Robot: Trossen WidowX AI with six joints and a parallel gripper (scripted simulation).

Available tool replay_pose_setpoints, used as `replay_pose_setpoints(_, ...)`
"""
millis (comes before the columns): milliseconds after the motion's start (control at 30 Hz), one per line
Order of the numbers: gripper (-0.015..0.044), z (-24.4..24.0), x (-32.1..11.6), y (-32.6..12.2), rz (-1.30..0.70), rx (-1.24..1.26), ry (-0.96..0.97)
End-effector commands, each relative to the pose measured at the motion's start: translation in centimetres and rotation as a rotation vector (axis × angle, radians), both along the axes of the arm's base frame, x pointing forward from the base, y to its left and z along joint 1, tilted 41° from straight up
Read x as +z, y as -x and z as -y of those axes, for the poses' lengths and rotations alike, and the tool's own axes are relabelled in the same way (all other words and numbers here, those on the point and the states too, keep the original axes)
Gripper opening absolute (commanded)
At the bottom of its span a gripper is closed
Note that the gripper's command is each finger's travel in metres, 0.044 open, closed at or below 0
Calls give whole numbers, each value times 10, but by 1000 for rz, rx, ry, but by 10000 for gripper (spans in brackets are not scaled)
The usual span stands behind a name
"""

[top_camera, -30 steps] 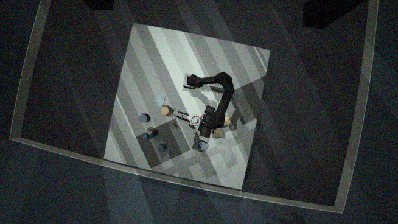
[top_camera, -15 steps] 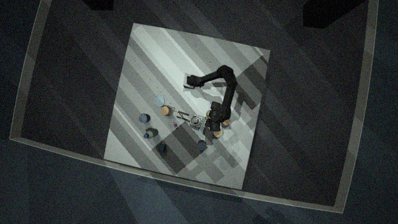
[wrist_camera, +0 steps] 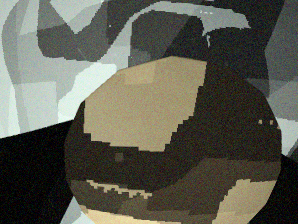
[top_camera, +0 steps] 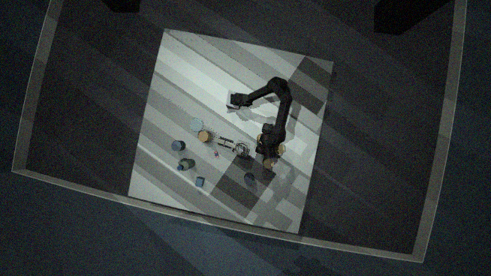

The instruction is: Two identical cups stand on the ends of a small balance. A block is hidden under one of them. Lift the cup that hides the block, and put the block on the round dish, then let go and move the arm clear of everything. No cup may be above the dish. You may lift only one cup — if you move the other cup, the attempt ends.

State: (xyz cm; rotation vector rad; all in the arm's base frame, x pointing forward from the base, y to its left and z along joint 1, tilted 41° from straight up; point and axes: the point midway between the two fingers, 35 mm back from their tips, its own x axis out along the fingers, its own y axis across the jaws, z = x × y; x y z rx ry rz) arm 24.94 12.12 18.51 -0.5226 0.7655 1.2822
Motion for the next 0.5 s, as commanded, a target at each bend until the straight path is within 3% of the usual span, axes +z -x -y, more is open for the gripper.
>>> replay_pose_setpoints(0, 0, -10, -14, 0, -9, -4, 2)
replay_pose_setpoints(467, 0, -21, -26, -1, -9, -4, 1)
